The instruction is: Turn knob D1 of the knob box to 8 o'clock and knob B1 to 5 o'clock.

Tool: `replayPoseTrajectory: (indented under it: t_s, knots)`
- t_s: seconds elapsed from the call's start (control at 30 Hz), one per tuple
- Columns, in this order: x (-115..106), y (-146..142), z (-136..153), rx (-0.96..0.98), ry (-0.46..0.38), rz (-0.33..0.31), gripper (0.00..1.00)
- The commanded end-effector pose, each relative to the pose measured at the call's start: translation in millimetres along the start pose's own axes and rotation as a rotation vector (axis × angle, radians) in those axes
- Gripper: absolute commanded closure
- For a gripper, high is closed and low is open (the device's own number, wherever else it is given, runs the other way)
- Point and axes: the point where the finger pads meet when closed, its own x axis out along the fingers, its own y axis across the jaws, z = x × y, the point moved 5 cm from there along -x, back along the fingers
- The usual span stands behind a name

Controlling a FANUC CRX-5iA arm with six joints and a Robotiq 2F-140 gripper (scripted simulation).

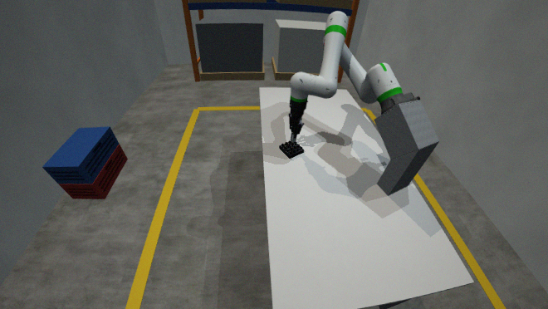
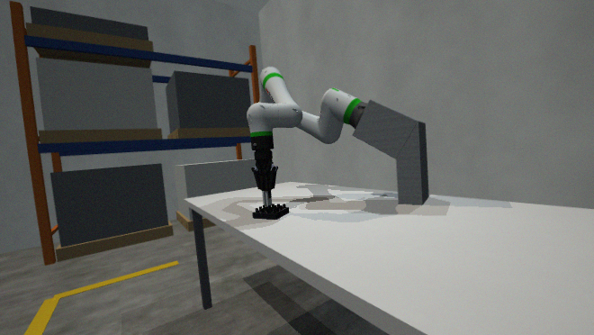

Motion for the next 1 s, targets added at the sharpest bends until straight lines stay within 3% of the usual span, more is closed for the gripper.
replayPoseTrajectory:
  t_s: [0.0, 0.4, 0.93, 0.97]
  knots:
    - [-0.2, 0.2, -0.2, -0.112, -0.001, -0.003, 0.95]
    - [-0.2, 0.2, -0.2, -0.305, 0.0, -0.003, 0.95]
    - [-0.2, 0.2, -0.2, -0.319, 0.0, -0.003, 0.95]
    - [-0.2, 0.2, -0.2, -0.319, 0.0, -0.003, 0.88]
